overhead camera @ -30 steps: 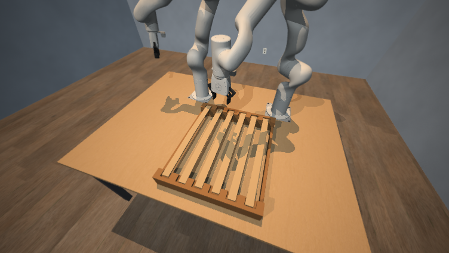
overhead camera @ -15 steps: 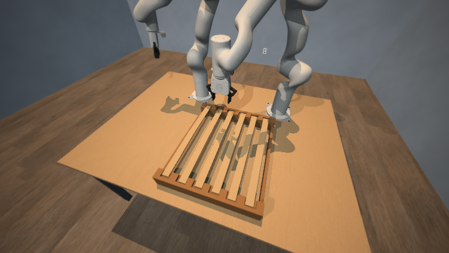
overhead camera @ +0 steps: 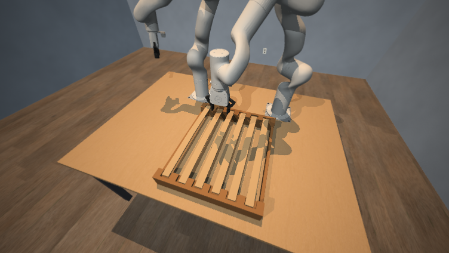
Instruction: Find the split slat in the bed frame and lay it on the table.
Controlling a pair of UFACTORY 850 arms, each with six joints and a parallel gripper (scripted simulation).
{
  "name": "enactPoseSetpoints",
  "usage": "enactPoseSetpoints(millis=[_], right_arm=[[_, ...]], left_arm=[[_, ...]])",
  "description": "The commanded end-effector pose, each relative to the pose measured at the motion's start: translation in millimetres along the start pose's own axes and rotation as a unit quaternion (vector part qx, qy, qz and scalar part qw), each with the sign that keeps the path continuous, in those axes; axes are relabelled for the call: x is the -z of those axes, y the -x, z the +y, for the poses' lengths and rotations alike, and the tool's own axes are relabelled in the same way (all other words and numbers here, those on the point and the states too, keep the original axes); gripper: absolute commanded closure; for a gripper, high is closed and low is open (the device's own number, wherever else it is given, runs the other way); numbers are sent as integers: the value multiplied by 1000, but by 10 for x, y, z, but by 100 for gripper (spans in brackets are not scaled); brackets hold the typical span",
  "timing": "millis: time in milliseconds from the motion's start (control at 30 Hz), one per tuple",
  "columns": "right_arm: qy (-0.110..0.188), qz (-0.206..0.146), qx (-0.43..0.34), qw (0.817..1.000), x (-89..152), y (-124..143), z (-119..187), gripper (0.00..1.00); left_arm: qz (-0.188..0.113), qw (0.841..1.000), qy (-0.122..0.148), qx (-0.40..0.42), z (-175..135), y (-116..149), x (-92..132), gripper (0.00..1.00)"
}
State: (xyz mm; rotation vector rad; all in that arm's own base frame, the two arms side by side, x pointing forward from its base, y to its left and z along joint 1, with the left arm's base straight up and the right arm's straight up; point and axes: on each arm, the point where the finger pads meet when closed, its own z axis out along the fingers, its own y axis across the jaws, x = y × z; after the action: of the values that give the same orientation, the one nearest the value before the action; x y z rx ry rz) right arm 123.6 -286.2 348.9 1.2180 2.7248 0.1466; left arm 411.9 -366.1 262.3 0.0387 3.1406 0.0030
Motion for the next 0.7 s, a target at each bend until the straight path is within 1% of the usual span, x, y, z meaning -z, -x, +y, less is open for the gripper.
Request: enactPoseSetpoints(millis=[0,167,200,667], right_arm=[[0,-1,0,1000,7,6,-1,0],[0,-1,0,1000,7,6,-1,0],[0,-1,0,1000,7,6,-1,0],[0,-1,0,1000,7,6,-1,0]], left_arm=[[-1,1000,-1,0,-5,12,4,0],[-1,1000,-1,0,-5,12,4,0],[-1,1000,-1,0,63,417,-428,0],[-1,1000,-1,0,63,417,-428,0]])
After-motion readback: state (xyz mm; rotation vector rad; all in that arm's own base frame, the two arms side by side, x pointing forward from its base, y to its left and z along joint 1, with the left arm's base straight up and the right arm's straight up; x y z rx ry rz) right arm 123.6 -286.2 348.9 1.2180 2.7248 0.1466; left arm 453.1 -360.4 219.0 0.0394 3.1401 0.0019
